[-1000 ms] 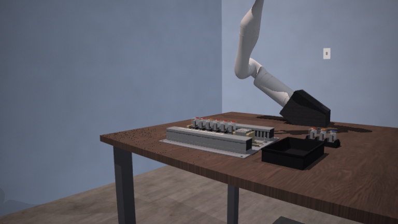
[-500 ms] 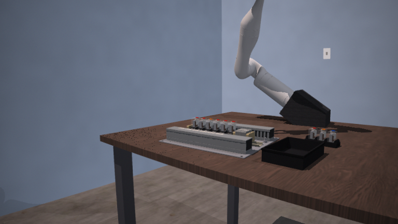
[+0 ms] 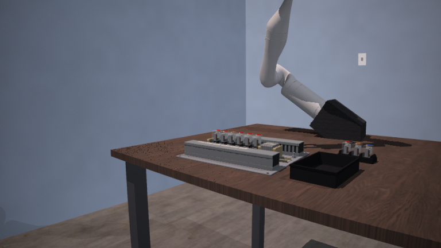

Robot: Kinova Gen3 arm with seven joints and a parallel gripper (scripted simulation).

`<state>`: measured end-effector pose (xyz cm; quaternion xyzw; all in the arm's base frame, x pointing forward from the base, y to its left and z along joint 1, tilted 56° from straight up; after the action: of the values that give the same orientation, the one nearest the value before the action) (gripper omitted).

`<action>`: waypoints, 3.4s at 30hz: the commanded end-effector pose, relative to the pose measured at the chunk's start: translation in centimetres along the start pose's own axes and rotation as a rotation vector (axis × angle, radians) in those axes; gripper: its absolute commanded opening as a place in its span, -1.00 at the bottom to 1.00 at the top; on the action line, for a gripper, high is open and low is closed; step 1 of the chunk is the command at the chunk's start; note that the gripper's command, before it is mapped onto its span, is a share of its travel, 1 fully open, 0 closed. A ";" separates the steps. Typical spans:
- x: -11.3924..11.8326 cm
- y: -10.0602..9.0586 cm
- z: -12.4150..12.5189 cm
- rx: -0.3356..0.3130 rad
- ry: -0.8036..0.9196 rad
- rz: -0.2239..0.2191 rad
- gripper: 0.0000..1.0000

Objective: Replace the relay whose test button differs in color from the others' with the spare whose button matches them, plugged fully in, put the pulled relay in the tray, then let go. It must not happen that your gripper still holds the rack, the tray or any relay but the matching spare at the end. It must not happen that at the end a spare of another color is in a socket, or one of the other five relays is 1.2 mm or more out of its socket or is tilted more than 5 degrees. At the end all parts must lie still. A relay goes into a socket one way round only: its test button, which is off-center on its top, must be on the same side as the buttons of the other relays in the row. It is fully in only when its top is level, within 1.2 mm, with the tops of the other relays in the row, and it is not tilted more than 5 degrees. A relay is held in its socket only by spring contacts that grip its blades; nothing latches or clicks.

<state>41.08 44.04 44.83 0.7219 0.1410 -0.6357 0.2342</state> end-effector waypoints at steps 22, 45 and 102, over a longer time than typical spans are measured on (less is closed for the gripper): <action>0.3 -0.2 -0.2 0.044 -0.004 -0.011 1.00; 0.4 -0.3 -0.5 0.072 -0.005 -0.018 1.00; -0.5 0.0 -0.3 0.052 0.526 -0.067 1.00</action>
<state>41.15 44.07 45.06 0.8523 0.2125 -0.4464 0.1706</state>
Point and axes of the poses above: the point where the finger pads meet when closed, its own y axis out along the fingers, its own x axis across the jaws, z = x × y, the point moved 10 cm from there along -y, back along the fingers, and after that the axes turned 11 degrees about -y, right-handed, at the moved point
